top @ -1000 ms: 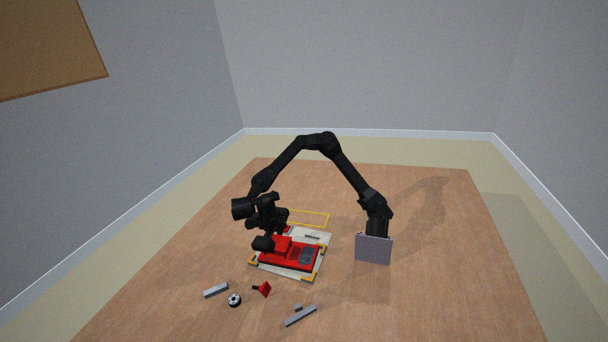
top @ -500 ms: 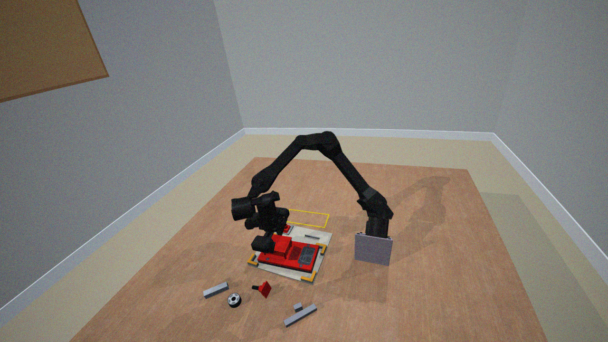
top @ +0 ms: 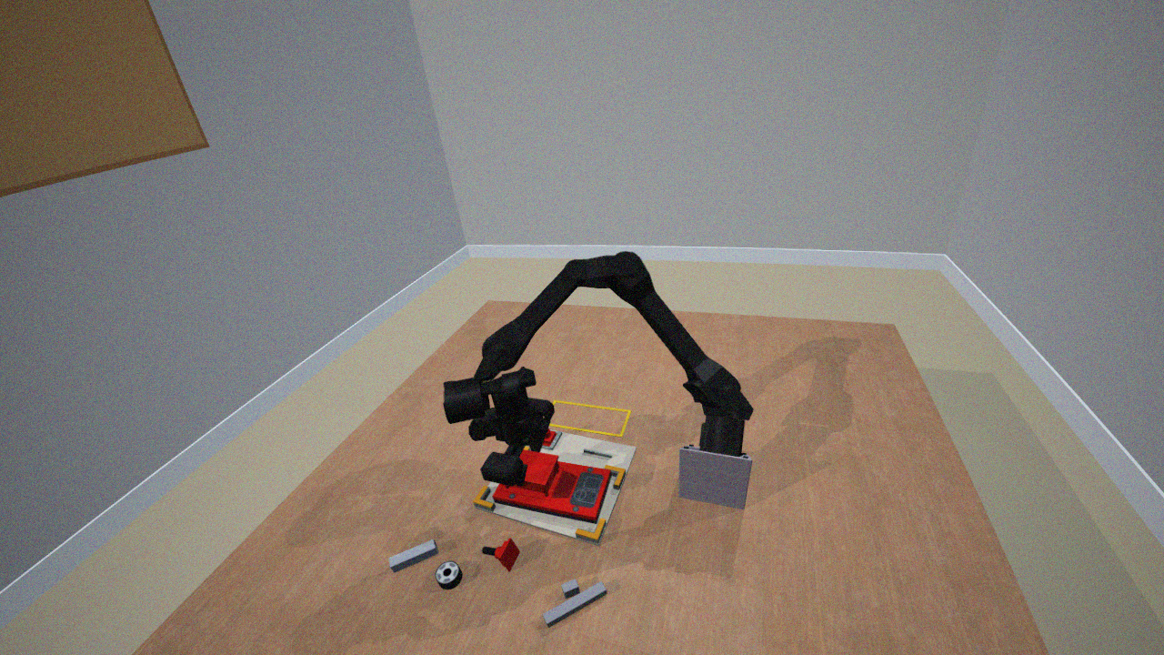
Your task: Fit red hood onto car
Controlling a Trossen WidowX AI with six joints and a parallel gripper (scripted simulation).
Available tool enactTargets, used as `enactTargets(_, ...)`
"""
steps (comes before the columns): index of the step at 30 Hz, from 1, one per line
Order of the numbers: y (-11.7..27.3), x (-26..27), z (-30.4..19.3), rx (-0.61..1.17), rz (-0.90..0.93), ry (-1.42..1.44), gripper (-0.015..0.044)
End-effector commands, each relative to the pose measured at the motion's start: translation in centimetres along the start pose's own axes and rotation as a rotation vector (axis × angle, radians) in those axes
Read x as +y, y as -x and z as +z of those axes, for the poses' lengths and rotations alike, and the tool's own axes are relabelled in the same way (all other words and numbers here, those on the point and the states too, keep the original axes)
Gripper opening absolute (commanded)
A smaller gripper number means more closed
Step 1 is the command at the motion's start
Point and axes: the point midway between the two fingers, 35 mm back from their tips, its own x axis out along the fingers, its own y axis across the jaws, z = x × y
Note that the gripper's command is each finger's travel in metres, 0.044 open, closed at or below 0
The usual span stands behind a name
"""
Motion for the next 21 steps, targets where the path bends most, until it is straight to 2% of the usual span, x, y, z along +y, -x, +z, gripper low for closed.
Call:
enactTargets(1, -0.33, -0.02, -0.08, 0.001, -0.004, 0.005, 0.0000)
enactTargets(21, 0.26, 0.00, -0.05, 0.000, -0.002, 0.004, 0.0000)
